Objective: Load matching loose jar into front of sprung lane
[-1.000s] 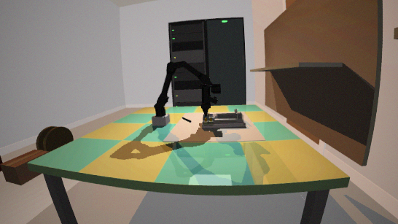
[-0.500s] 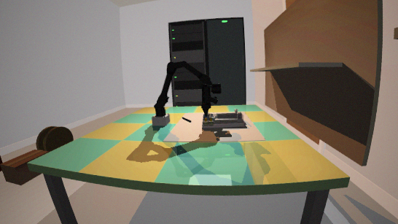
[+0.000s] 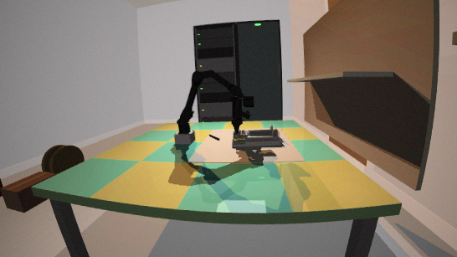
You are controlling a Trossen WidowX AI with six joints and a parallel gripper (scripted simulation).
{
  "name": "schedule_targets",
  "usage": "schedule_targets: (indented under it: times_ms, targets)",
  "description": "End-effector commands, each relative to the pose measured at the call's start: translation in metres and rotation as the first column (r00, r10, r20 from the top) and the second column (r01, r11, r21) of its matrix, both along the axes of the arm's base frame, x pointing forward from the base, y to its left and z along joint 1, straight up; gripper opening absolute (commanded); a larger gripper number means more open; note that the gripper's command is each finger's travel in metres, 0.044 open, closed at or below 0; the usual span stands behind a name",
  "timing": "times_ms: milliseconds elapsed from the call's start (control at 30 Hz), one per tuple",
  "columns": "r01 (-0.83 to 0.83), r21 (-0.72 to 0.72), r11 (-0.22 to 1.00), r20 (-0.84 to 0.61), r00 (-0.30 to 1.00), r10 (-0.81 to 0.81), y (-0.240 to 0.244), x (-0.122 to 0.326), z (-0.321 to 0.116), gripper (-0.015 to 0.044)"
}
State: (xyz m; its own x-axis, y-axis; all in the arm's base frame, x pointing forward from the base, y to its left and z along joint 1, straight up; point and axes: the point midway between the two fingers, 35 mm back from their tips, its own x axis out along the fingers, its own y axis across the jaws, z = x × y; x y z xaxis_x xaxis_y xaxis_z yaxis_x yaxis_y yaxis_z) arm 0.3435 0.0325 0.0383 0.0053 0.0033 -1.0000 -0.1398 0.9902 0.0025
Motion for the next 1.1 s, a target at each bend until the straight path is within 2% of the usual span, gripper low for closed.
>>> schedule_targets:
  times_ms: [0, 1067]
  targets:
    - [0.002, 0.001, 1.000, 0.028, 1.000, -0.002, 0.001, 0.008, 0.001, 0.0000]
    - [0.002, 0.001, 1.000, 0.028, 1.000, -0.002, 0.001, 0.008, -0.010, 0.0000]
